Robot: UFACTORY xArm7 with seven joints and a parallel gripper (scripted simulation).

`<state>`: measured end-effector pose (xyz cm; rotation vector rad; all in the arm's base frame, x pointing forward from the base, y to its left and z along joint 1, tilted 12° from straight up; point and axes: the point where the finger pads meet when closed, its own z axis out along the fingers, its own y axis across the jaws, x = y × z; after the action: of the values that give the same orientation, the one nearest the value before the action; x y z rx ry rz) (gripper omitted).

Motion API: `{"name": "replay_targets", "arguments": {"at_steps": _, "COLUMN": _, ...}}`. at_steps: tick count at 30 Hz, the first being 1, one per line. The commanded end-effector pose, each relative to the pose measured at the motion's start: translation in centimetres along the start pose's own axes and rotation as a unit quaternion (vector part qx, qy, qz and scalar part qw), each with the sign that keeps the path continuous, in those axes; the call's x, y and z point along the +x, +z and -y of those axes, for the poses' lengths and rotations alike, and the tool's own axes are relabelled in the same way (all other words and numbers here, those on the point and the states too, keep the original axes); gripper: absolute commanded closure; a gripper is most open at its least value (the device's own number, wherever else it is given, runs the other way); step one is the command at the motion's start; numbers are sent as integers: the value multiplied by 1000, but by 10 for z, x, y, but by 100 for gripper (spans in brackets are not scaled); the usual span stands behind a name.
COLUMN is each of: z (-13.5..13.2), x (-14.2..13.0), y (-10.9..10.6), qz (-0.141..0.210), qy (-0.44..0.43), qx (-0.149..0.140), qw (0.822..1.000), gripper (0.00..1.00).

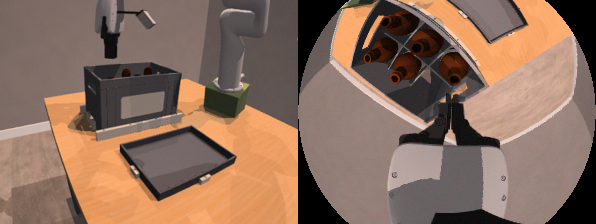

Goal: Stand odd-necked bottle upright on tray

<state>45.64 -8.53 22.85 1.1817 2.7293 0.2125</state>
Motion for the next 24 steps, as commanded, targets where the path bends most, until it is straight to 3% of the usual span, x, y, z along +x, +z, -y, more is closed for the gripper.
{"name": "replay_targets", "arguments": {"at_steps": 1, "z": -5, "x": 4, "y": -2, "qz": 8, "qy": 5, "qx": 2, "qw": 1000, "gripper": 100}}
{"name": "replay_targets", "arguments": {"at_steps": 2, "z": -5, "x": 4, "y": -2, "qz": 8, "qy": 5, "qx": 2, "qw": 1000, "gripper": 100}}
{"name": "replay_targets", "arguments": {"at_steps": 3, "z": -5, "x": 4, "y": -2, "qz": 8, "qy": 5, "qx": 2, "qw": 1000, "gripper": 35}}
{"name": "replay_targets", "arguments": {"at_steps": 24, "z": -5, "x": 4, "y": -2, "qz": 8, "qy": 5, "qx": 2, "qw": 1000, "gripper": 35}}
